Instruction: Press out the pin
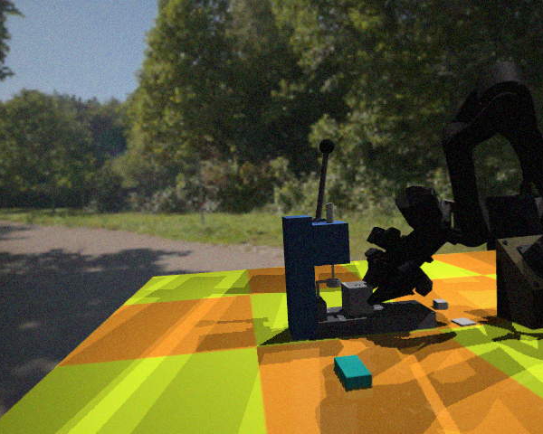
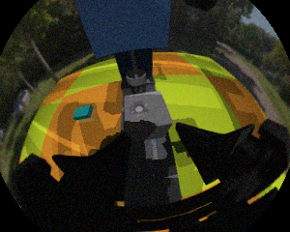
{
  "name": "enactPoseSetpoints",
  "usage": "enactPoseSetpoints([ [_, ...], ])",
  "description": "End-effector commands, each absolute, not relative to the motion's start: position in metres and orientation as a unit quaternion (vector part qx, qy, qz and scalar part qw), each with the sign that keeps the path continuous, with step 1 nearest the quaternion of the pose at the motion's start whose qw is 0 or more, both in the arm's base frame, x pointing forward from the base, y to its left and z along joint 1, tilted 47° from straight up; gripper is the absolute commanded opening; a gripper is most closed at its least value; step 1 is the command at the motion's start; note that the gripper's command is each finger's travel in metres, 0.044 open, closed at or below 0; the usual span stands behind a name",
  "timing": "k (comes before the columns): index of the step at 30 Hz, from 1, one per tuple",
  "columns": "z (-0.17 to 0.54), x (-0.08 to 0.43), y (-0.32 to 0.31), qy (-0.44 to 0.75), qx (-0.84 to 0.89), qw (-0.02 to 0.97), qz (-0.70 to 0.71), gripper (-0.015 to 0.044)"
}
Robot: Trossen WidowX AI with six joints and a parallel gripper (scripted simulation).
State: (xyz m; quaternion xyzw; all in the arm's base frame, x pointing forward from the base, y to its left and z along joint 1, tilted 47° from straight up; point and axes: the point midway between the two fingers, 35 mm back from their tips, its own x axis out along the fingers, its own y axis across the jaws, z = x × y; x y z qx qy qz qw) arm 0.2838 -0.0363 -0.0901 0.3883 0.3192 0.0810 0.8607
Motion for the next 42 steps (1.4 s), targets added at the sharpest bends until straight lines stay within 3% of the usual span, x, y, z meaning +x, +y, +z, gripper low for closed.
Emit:
enactPoseSetpoints([
  [1, -0.090, 0.284, -0.036, 0.319, 0.388, 0.861, 0.081, 0.0300],
  [7, -0.085, 0.283, -0.030, 0.322, 0.387, 0.860, 0.084, 0.0300],
  [12, -0.082, 0.252, -0.029, 0.350, 0.384, 0.849, 0.096, 0.0300],
  [36, -0.082, 0.252, -0.029, 0.350, 0.384, 0.849, 0.096, 0.0300],
  [42, -0.082, 0.252, -0.029, 0.350, 0.384, 0.849, 0.096, 0.0142],
])
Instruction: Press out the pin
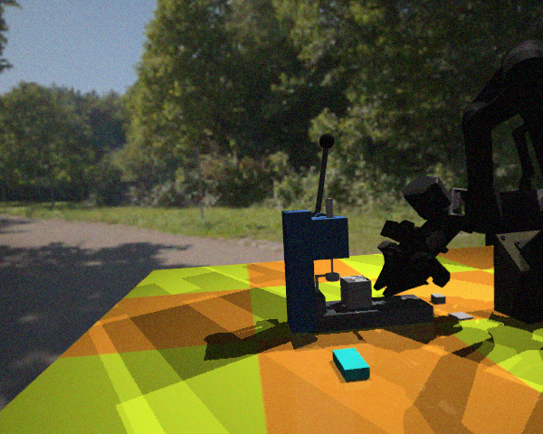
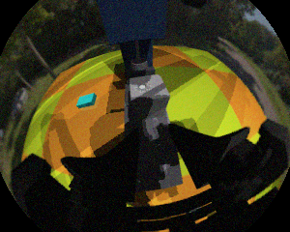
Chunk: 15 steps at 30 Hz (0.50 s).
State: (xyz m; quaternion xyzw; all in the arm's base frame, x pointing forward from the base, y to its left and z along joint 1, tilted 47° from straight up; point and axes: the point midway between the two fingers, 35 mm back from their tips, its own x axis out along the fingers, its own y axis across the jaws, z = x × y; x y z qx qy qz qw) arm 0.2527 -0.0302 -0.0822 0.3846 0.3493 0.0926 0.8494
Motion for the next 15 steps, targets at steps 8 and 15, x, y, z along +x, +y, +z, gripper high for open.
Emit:
enactPoseSetpoints([
  [8, -0.0819, 0.2518, -0.0290, 0.350, 0.384, 0.849, 0.096, 0.0030],
  [15, -0.0819, 0.2518, -0.0290, 0.350, 0.384, 0.849, 0.096, 0.0030],
])
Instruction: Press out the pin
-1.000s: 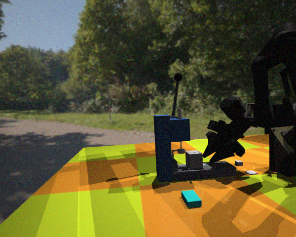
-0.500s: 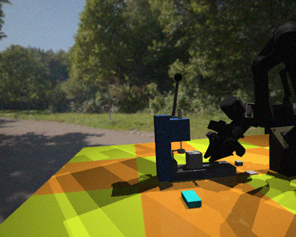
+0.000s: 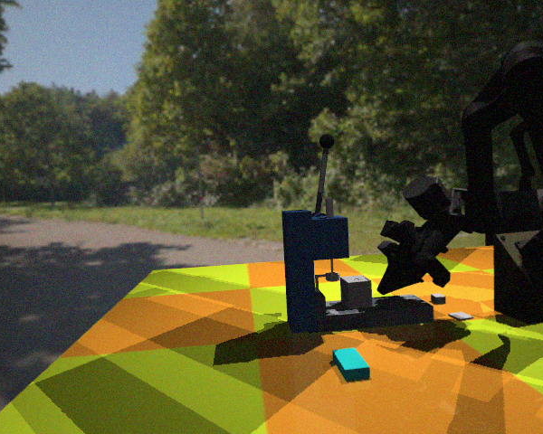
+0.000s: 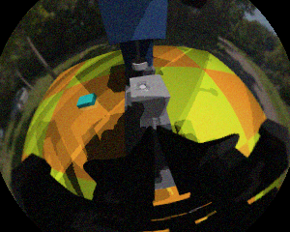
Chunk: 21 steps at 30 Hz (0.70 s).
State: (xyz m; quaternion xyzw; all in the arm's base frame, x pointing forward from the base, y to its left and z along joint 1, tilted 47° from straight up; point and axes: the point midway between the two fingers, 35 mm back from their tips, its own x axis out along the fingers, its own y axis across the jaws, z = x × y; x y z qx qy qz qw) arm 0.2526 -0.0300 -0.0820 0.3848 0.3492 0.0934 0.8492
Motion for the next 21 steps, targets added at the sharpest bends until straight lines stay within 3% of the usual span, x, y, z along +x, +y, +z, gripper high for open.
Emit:
enactPoseSetpoints([
  [1, -0.082, 0.252, -0.029, 0.351, 0.385, 0.849, 0.094, 0.0030],
  [21, -0.083, 0.274, -0.026, 0.350, 0.410, 0.842, 0.002, 0.0030],
])
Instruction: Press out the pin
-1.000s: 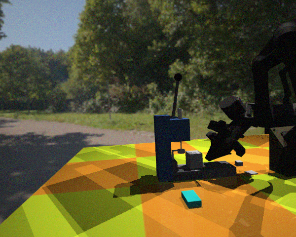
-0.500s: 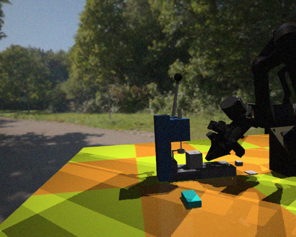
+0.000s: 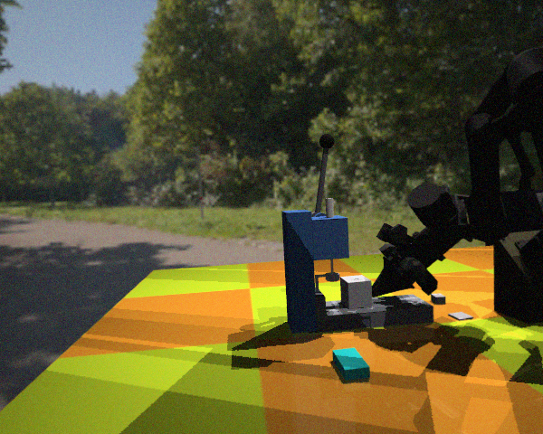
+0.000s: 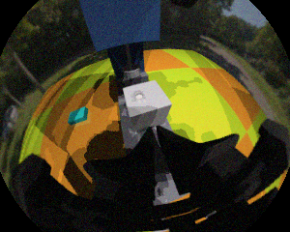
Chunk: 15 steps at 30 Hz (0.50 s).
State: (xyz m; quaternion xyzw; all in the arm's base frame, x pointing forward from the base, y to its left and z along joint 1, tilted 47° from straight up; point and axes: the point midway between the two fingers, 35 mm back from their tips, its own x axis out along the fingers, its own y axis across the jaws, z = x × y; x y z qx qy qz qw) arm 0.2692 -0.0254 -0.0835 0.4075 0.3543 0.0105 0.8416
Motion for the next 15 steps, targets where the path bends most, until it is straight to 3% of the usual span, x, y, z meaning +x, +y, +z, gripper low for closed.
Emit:
enactPoseSetpoints([
  [1, -0.082, 0.276, -0.026, 0.350, 0.411, 0.842, -0.001, 0.0030],
  [15, -0.083, 0.296, -0.026, 0.333, 0.416, 0.846, -0.018, 0.0030],
])
